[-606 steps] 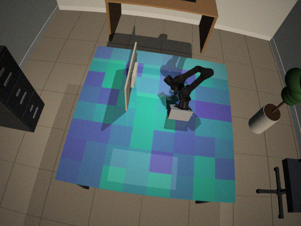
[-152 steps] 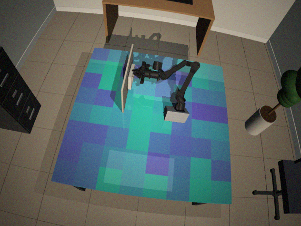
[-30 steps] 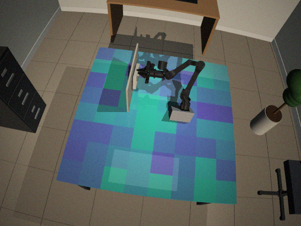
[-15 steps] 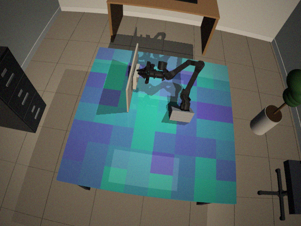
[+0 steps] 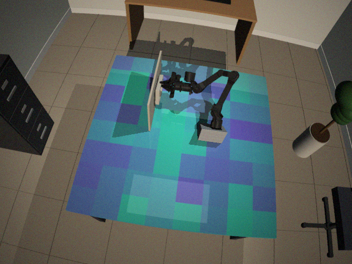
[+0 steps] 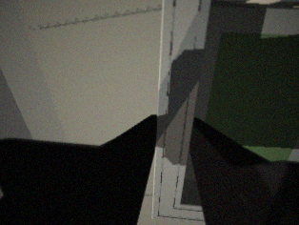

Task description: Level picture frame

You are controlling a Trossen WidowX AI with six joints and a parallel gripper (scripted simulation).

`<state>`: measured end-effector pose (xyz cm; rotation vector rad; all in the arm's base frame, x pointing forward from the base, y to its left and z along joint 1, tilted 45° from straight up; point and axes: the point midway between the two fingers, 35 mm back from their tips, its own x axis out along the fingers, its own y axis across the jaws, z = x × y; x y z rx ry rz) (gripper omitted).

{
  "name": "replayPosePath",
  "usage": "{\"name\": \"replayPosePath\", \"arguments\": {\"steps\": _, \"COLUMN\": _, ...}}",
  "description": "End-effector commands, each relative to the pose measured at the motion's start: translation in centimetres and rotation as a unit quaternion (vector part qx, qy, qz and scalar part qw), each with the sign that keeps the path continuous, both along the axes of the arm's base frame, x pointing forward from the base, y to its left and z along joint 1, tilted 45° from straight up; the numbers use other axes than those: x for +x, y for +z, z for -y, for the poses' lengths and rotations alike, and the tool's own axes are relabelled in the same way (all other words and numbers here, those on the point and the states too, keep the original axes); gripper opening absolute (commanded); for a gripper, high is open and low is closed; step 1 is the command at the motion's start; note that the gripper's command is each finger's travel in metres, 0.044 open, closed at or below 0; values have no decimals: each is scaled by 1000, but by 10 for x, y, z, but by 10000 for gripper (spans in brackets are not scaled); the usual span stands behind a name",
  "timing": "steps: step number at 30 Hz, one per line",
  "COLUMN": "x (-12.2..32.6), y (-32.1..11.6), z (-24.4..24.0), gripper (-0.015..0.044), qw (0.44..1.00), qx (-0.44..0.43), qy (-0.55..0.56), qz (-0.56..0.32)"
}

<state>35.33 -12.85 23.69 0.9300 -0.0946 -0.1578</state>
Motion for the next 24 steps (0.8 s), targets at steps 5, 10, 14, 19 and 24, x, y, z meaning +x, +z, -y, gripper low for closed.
{"name": "replayPosePath", "arguments": {"steps": 5, "x": 0, "y": 0, "z": 0, "gripper": 0, "qw": 1000, "qx": -4, "qy": 0, "qz": 0}}
{"name": "replayPosePath", "arguments": {"steps": 10, "x": 0, "y": 0, "z": 0, "gripper": 0, "qw": 999, "qx": -40, "qy": -1, "qz": -6}}
{"name": "replayPosePath", "arguments": {"steps": 14, "x": 0, "y": 0, "z": 0, "gripper": 0, "qw": 999, "qx": -48, "qy": -1, "qz": -8}}
{"name": "replayPosePath", "arguments": {"steps": 19, "x": 0, "y": 0, "z": -1, "gripper": 0, "qw": 998, "qx": -63, "qy": -1, "qz": -10}}
{"name": "replayPosePath", "arguments": {"steps": 24, "x": 0, "y": 0, "z": -1, "gripper": 0, "qw": 997, "qx": -73, "qy": -2, "qz": -12}}
